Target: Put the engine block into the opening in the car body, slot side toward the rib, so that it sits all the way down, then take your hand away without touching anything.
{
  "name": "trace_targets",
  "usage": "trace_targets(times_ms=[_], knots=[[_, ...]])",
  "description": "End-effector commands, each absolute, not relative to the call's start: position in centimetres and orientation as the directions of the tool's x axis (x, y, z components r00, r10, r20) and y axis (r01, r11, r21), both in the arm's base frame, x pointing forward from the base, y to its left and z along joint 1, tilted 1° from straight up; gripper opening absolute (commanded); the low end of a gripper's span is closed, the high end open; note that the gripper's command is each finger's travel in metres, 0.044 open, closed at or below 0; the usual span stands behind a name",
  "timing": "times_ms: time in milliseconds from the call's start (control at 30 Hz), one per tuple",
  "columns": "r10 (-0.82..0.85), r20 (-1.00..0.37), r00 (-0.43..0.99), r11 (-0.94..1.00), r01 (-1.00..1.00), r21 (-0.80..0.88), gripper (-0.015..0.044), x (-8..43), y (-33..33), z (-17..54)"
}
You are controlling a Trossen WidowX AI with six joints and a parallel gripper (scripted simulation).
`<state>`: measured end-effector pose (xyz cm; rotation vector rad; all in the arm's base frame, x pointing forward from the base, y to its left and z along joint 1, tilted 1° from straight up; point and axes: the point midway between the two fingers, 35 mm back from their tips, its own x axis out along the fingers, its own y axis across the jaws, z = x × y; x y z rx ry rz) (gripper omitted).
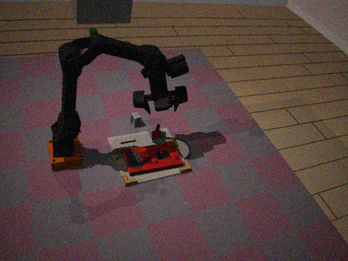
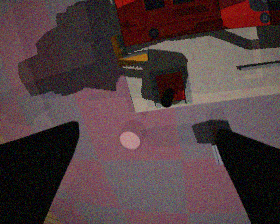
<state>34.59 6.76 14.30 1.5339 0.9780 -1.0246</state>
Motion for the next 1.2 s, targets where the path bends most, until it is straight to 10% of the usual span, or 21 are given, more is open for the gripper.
trace_targets(times_ms=[0,1167], knots=[[0.084,-0.949,0.304,-0.051,0.952,0.301,0.044,34.5,7.0,14.2],[0.086,-0.968,0.236,0.916,0.364,0.17,0.044,33.2,9.2,13.6]])
